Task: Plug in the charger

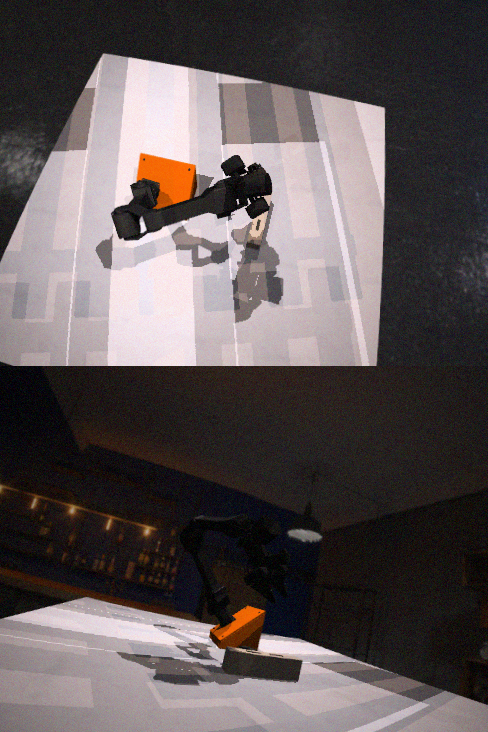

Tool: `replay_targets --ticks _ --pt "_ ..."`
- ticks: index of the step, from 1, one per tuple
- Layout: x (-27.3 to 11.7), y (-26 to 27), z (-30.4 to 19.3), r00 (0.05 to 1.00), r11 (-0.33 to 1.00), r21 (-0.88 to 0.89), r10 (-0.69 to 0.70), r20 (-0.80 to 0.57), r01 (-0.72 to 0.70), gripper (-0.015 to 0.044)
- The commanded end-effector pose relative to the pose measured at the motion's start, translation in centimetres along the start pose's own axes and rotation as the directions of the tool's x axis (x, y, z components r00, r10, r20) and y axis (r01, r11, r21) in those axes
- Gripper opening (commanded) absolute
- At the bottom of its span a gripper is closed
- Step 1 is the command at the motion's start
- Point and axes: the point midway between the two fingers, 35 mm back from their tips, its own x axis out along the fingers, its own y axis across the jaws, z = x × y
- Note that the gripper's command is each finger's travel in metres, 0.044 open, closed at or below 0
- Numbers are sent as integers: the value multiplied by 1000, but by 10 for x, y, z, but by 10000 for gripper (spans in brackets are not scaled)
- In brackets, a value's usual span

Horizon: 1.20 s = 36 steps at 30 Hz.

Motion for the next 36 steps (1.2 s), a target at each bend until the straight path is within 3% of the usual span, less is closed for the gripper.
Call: replay_targets --ticks 1,9,18,36 --pt "22 3 -23 990 998 53 -26 -137 34 440" --pt "49 6 -65 928 983 113 -94 -360 144 440" --pt "67 11 -122 778 942 91 -211 -591 325 440" --pt "80 6 -137 748 932 76 -235 -621 356 440"
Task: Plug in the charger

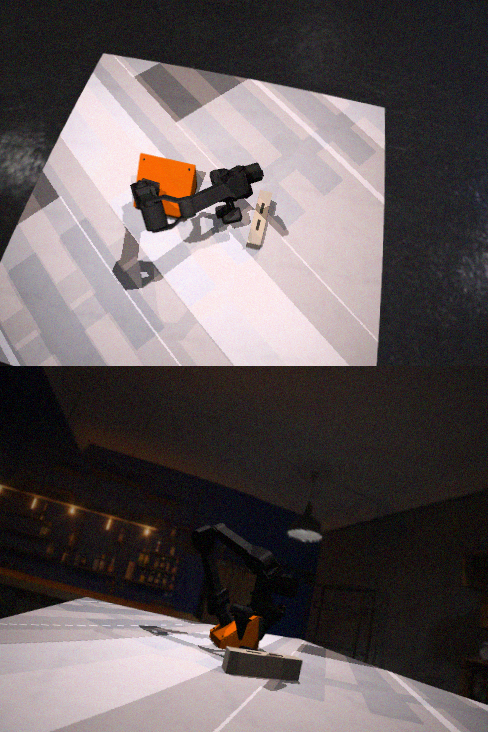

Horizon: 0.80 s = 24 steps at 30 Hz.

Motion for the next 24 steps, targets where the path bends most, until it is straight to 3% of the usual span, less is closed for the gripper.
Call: replay_targets --ticks 1,24 --pt "8 0 -2 1000 1000 -8 -4 -11 4 440" --pt "41 0 1 1000 1000 -8 -5 -11 5 440"
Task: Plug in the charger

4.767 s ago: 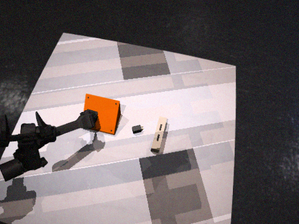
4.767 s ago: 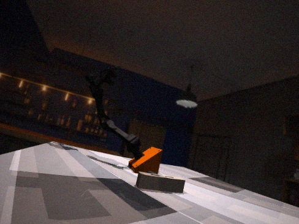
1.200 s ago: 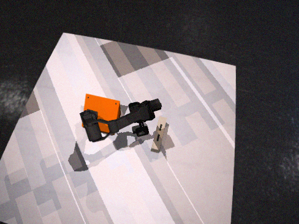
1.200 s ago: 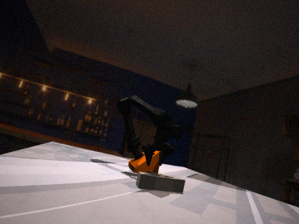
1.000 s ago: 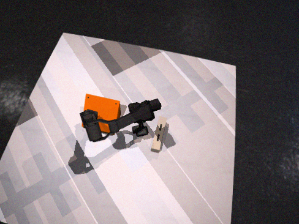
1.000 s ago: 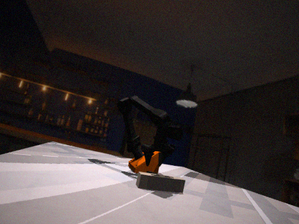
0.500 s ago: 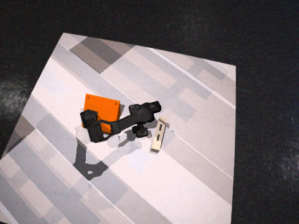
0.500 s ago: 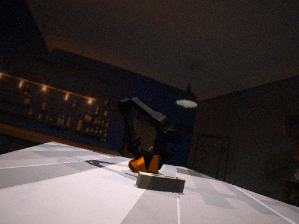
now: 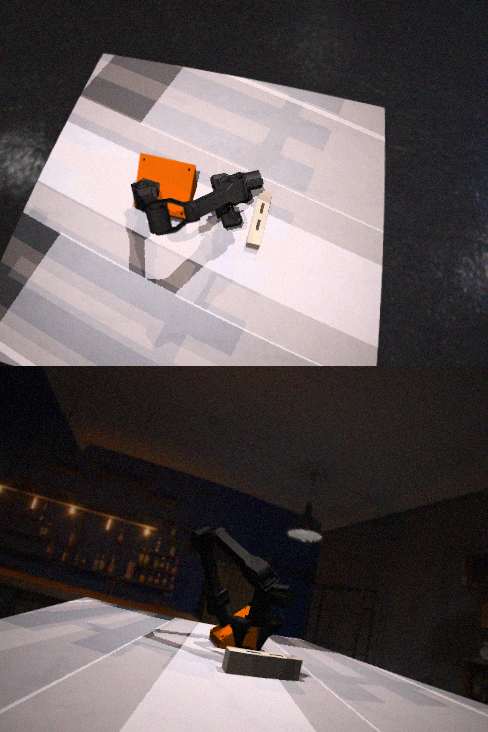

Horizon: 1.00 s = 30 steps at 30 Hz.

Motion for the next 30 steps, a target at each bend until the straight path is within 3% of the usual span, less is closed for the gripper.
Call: replay_targets --ticks 1,14,26,30 --pt "9 1 -3 1000 1000 -9 -3 -11 3 440" --pt "23 0 -3 1000 1000 -9 -5 -12 5 440" --pt "20 0 0 1000 1000 -1 -1 -5 1 125" --pt "20 0 0 1000 1000 -1 -1 -5 1 98"
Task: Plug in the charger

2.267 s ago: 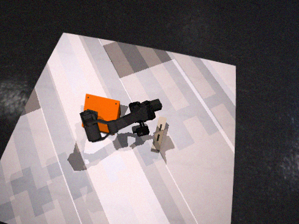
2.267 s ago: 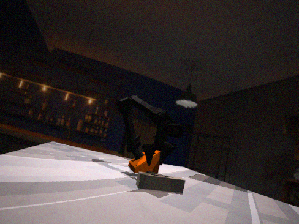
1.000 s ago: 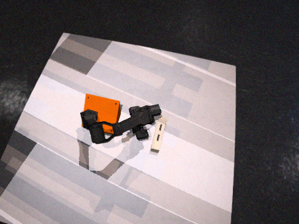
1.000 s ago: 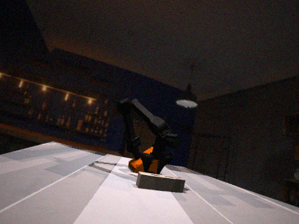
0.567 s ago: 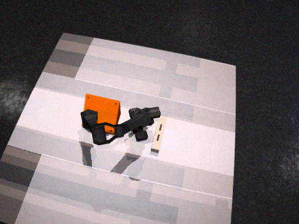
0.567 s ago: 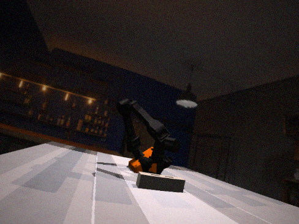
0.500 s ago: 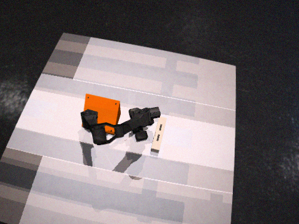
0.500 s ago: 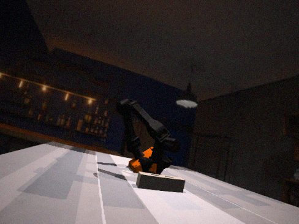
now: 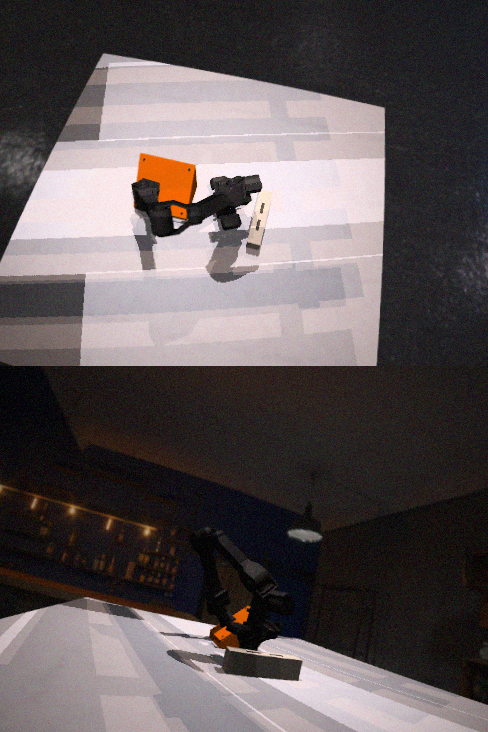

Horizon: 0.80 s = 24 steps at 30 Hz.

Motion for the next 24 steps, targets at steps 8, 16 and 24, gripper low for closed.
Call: replay_targets --ticks 8,16,24 --pt "-15 0 -1 1000 1000 -2 1 -1 -1 0" --pt "-51 2 -8 1000 1000 -7 0 -6 0 0" --pt "-51 3 -8 1000 999 34 2 -5 -2 0"
